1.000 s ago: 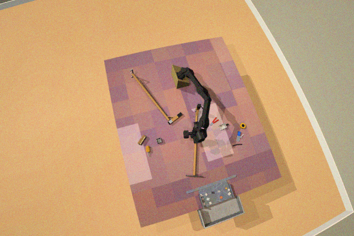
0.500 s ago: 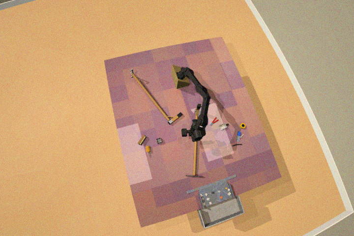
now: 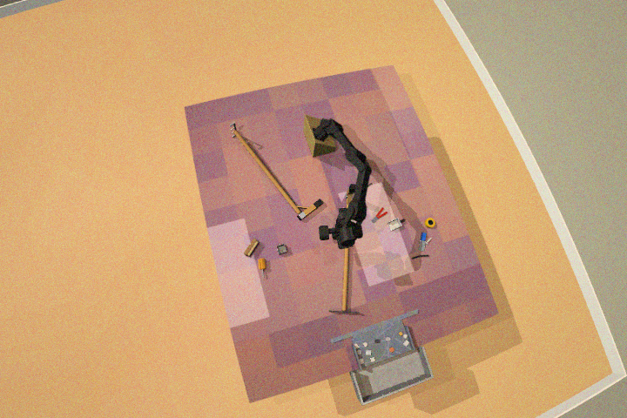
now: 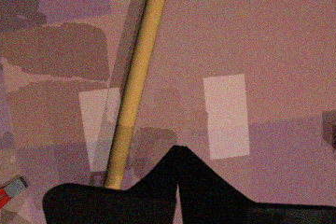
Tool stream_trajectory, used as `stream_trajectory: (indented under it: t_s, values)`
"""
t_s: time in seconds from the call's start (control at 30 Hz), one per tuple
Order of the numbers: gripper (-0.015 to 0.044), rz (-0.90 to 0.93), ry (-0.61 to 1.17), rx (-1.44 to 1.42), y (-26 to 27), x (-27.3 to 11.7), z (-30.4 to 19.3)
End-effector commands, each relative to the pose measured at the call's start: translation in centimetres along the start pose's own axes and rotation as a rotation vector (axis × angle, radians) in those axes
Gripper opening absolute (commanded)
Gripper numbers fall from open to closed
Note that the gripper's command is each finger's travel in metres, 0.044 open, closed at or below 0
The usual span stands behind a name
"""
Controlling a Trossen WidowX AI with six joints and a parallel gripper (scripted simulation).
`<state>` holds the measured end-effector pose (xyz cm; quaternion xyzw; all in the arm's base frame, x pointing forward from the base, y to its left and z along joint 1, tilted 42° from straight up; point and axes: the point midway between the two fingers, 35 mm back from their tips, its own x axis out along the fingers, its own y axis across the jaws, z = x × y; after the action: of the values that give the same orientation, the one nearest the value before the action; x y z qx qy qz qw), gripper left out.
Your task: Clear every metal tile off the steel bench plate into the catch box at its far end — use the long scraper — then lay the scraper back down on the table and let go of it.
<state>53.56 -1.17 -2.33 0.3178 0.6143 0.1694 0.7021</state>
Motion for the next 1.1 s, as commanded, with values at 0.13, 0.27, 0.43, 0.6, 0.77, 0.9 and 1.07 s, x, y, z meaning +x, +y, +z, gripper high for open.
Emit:
stream_trajectory:
  t_s: [0.13, 0.27, 0.43, 0.6, 0.77, 0.9, 1.07]
  values:
    - [0.0000, 0.006, 0.006, -0.022, -0.1, 1.9, -0.3]
    - [0.0000, 0.007, 0.009, -0.032, -0.1, 3.0, -0.5]
    - [0.0000, 0.010, 0.012, -0.044, -0.1, 4.3, -0.8]
    - [0.0000, 0.012, 0.016, -0.056, -0.2, 5.6, -1.1]
    - [0.0000, 0.015, 0.019, -0.067, -0.2, 6.8, -1.4]
    - [0.0000, 0.017, 0.022, -0.077, -0.2, 7.8, -1.7]
    - [0.0000, 0.019, 0.026, -0.089, -0.2, 9.1, -2.1]
